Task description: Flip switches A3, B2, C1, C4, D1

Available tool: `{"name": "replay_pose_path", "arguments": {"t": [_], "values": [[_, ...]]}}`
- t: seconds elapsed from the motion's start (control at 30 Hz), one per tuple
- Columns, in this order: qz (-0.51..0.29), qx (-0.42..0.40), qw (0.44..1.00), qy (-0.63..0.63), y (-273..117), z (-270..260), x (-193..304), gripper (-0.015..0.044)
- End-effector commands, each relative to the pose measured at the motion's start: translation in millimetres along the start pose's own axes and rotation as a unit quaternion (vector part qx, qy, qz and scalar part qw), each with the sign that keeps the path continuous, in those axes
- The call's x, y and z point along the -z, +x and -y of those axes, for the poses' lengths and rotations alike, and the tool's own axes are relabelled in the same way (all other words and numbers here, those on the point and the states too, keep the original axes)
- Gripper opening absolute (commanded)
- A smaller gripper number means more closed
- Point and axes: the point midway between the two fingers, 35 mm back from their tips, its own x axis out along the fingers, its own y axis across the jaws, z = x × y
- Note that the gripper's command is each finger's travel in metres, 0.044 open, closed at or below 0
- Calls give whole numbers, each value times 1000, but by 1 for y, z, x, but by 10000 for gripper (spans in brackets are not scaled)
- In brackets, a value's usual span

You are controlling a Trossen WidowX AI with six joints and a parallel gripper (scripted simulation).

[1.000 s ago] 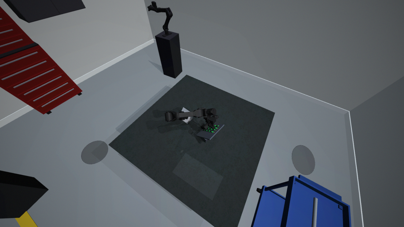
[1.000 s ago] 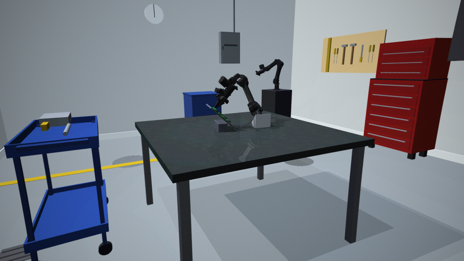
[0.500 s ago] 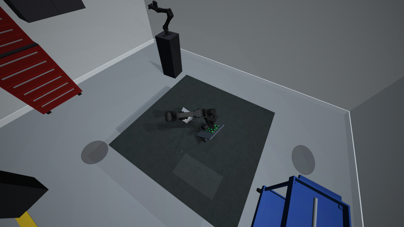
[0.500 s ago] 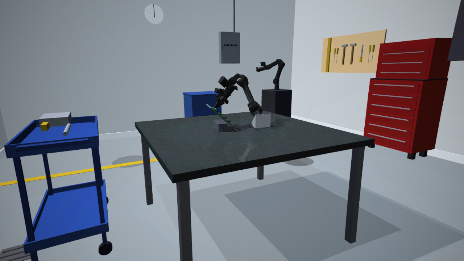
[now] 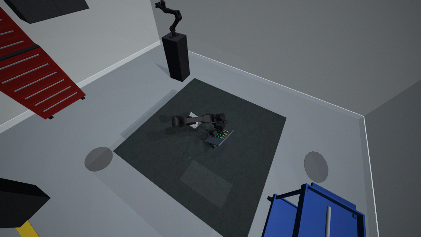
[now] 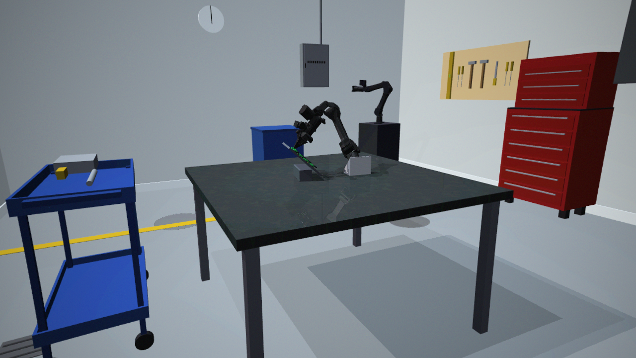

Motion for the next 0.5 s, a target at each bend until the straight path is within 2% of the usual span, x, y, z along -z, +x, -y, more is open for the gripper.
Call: {"name": "replay_pose_path", "arguments": {"t": [0.0, 0.47], "values": [[0, -1, 1000, -2, 1, -1, 0, 0], [0, -1, 1000, -2, 3, -1, 0, 0]]}}
